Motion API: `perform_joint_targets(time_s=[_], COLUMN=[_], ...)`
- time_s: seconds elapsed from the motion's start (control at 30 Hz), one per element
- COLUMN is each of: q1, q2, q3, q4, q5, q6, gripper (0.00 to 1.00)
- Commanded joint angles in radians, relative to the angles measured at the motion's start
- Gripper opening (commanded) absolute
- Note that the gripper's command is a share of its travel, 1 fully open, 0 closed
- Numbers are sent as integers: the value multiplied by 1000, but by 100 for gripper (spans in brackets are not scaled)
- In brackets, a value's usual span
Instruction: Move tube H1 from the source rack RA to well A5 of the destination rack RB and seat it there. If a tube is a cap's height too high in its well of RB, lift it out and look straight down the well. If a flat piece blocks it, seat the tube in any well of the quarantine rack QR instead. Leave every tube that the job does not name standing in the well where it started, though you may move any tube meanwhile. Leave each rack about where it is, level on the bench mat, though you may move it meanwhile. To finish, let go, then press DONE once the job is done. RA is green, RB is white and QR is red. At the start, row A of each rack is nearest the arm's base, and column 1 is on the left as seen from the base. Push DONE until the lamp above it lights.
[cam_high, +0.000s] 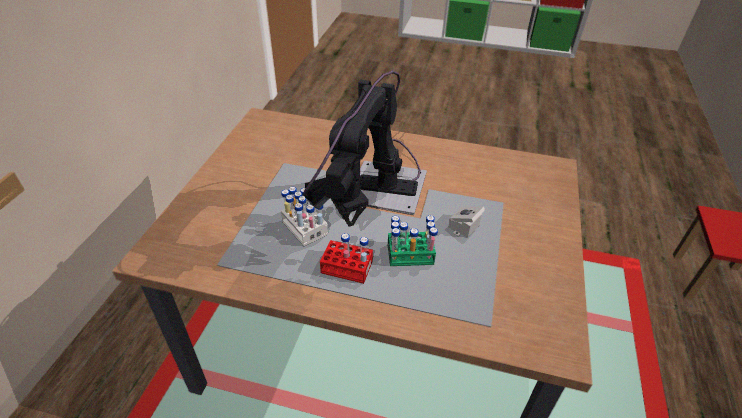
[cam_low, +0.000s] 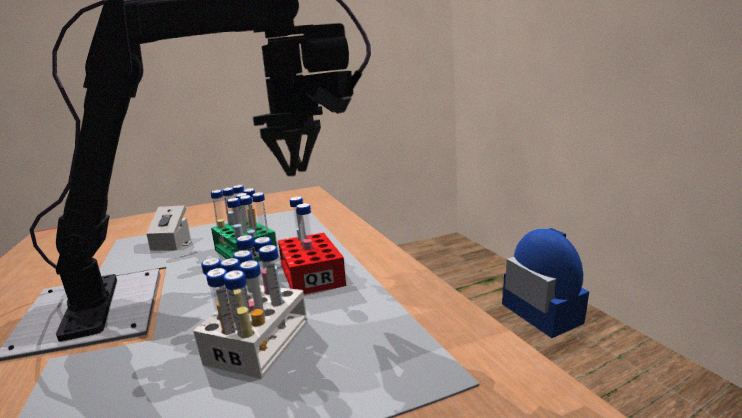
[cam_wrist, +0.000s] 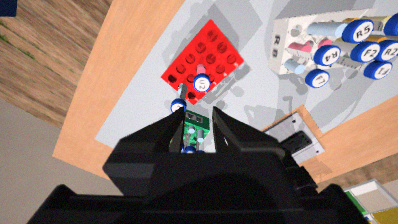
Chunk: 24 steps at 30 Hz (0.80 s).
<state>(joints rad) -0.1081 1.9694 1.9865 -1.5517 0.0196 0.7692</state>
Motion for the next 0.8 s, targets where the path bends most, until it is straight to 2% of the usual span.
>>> perform_joint_targets(time_s=[0.0, 0.57, 0.6, 0.63, 0.77], q1=[15, 3, -1, -6, -8], q2=[-2, -6, -61, -77, -166], q3=[25, 19, -19, -71, -185], q4=[-19, -19, -19, -19, -15], q5=[-1, 0, 0, -1, 3], q6=[7, -2, -39, -72, -202], gripper=[30, 30, 30, 30, 30])
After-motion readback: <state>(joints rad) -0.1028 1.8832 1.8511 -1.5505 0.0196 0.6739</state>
